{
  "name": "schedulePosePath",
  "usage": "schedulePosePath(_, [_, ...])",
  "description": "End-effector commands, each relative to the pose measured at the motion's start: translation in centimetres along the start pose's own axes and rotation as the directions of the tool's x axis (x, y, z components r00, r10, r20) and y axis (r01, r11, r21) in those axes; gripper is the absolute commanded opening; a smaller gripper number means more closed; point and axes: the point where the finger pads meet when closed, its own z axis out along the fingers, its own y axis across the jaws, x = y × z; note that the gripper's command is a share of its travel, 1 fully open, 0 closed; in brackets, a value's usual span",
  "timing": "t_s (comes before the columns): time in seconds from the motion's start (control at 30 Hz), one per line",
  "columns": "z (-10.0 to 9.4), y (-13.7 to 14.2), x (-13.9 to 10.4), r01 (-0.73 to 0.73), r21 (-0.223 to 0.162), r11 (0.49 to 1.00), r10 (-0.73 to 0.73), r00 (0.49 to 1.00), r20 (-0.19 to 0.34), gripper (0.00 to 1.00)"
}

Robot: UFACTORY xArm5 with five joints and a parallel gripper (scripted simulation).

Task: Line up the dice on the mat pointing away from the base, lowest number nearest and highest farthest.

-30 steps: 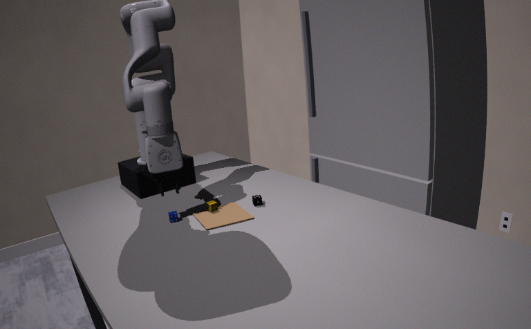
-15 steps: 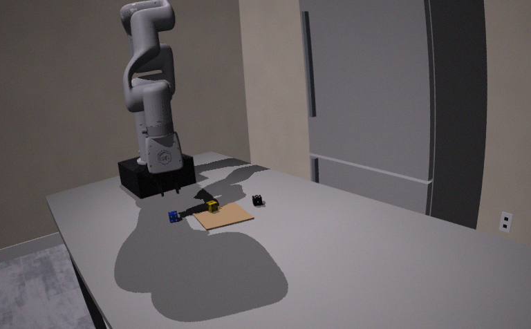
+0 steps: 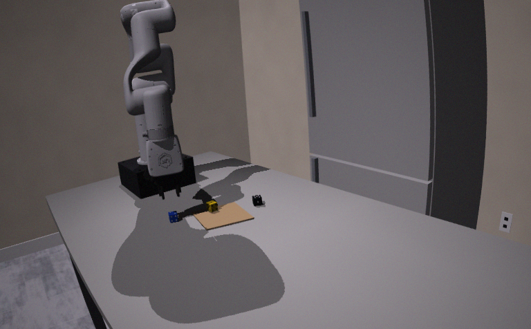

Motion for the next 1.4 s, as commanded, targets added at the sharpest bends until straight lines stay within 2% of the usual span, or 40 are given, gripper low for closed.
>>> schedulePosePath(0.0, [0.5, 0.0, -0.1, 0.0, 0.0, 1.0, 0.0, 1.0, 0.003, 0.42])
schedulePosePath(0.8, [3.6, -0.2, -0.1, 0.0, 0.0, 1.0, 0.0, 1.0, 0.003, 0.42])
schedulePosePath(1.37, [4.1, -0.2, -0.1, 0.0, 0.0, 1.0, 0.0, 1.0, 0.003, 0.42])
